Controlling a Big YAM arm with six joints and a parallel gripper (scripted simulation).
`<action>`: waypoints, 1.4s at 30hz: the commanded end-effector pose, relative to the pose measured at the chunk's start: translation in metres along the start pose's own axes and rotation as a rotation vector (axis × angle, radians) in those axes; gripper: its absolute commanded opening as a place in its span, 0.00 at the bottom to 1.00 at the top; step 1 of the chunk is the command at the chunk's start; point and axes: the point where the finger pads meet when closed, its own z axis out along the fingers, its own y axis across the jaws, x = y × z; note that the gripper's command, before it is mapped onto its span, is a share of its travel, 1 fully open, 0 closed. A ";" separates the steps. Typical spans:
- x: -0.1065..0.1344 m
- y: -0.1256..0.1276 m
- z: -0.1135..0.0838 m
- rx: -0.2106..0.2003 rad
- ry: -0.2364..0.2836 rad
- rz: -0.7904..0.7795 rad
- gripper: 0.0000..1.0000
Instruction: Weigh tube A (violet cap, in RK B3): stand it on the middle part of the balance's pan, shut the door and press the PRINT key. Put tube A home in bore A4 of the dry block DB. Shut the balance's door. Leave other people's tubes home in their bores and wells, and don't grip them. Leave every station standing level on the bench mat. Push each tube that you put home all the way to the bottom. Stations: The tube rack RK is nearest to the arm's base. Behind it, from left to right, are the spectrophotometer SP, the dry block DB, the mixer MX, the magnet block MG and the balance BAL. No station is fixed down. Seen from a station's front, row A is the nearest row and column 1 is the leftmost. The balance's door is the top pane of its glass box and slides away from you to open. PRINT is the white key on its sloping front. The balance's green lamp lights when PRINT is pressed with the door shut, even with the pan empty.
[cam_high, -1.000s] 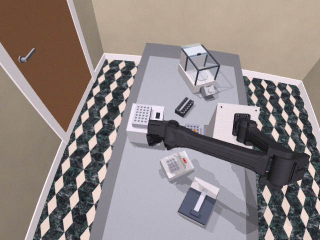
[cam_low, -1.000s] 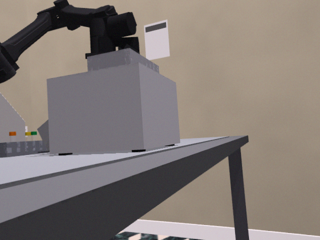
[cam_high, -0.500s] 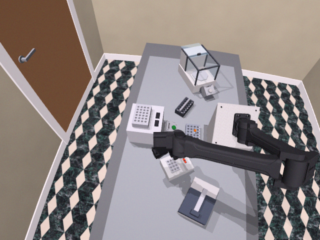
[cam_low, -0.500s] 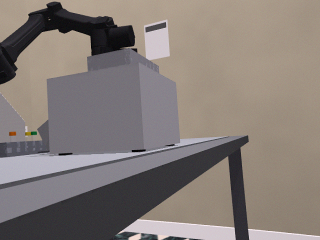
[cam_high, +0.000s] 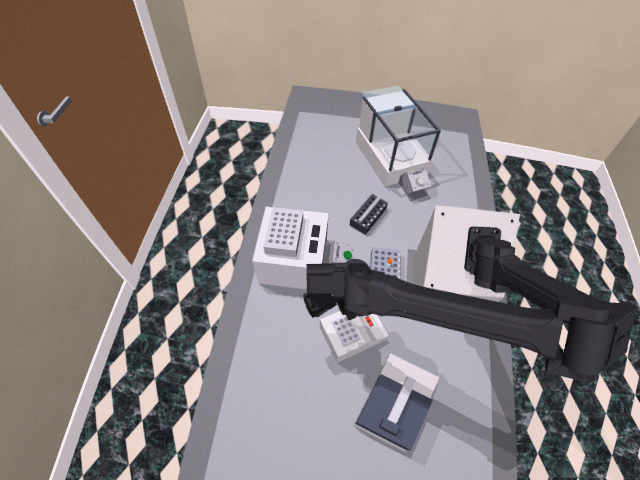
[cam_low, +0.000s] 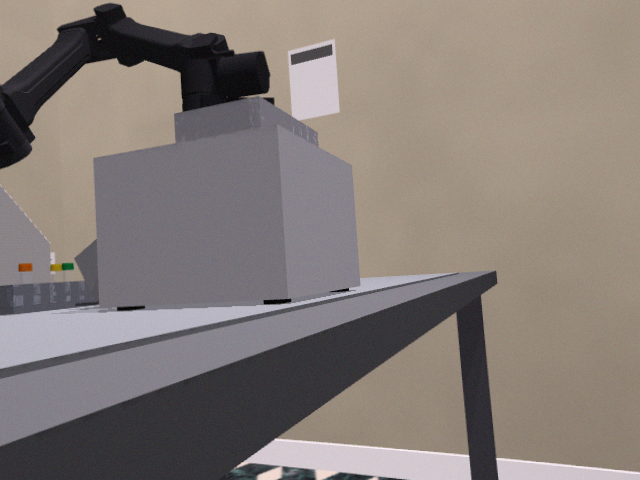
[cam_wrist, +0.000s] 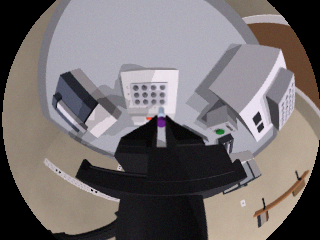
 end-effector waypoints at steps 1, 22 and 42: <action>-0.009 -0.001 -0.005 0.007 -0.017 -0.012 0.09; -0.007 -0.008 -0.004 0.010 -0.021 -0.006 0.09; -0.007 -0.003 -0.005 0.007 -0.017 -0.012 0.09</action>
